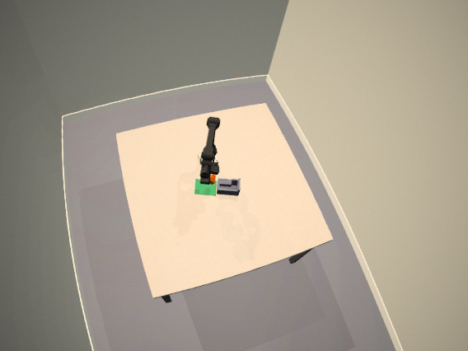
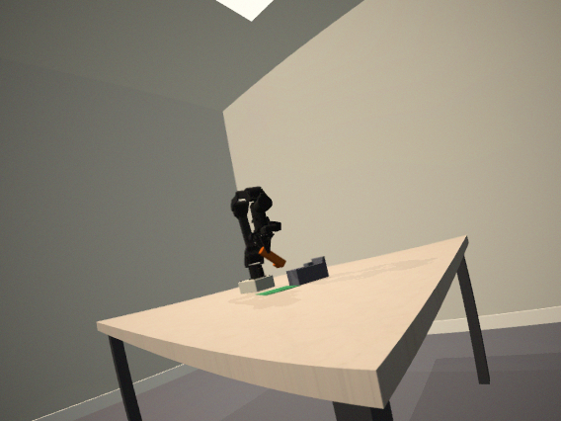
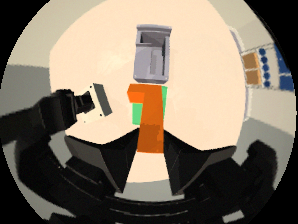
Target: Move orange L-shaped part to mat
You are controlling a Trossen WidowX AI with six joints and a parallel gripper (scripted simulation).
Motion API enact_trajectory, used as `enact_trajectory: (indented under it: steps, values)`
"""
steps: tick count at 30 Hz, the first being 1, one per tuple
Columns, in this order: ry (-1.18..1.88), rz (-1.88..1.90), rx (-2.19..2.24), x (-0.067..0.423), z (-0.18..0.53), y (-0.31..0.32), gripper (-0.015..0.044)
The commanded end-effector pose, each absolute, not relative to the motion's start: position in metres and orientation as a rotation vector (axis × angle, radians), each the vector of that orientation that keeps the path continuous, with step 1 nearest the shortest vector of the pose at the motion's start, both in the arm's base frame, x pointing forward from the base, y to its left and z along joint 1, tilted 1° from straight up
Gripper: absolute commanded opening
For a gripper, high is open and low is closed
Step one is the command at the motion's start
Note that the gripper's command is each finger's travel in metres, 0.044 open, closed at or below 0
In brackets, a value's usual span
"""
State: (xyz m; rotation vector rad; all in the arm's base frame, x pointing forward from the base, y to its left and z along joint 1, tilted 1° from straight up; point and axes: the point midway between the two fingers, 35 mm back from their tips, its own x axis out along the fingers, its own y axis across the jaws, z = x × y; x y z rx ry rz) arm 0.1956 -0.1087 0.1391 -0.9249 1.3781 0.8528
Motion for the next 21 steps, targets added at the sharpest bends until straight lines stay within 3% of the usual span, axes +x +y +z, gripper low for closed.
enact_trajectory:
  steps: [1,21]
  values:
    - [1.378,0.863,-0.924,0.188,0.138,-0.115,0.0]
    - [1.378,0.863,-0.924,0.188,0.113,-0.117,0.0]
